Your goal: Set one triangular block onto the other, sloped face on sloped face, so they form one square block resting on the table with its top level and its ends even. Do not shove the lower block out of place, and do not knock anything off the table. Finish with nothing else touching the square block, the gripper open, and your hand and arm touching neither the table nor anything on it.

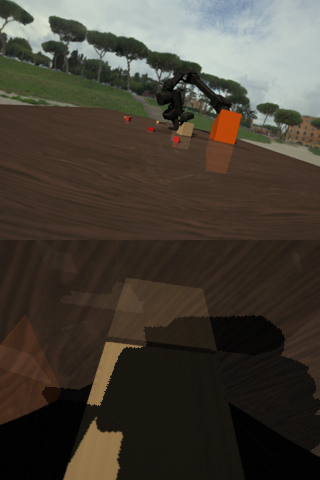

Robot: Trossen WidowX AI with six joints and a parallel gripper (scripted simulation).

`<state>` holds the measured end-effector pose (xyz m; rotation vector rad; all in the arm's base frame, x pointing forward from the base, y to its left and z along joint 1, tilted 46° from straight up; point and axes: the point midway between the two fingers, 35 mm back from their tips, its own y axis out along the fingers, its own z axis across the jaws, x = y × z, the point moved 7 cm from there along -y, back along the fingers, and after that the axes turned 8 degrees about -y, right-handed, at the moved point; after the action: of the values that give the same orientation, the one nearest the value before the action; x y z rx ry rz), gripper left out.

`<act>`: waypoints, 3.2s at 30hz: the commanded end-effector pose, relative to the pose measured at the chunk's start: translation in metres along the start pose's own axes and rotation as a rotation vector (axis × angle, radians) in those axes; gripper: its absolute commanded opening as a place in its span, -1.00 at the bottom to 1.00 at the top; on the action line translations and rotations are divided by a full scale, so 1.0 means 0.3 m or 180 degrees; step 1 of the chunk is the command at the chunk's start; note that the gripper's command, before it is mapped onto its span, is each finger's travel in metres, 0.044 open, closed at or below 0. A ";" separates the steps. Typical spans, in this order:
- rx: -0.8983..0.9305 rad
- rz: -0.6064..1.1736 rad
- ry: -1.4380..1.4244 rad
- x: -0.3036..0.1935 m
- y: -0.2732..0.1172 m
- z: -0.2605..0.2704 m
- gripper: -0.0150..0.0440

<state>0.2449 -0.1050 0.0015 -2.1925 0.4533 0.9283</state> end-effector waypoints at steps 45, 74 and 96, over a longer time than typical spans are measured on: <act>-0.0347 -0.2572 -0.0039 -0.344 0.063 0.045 -0.49; -0.0481 -0.3850 -0.0068 -0.468 0.199 0.057 0.40; -0.0425 -0.3846 -0.0108 -0.489 0.088 0.040 1.00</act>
<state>0.1149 -0.1189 0.0748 -2.0096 -0.9008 0.2939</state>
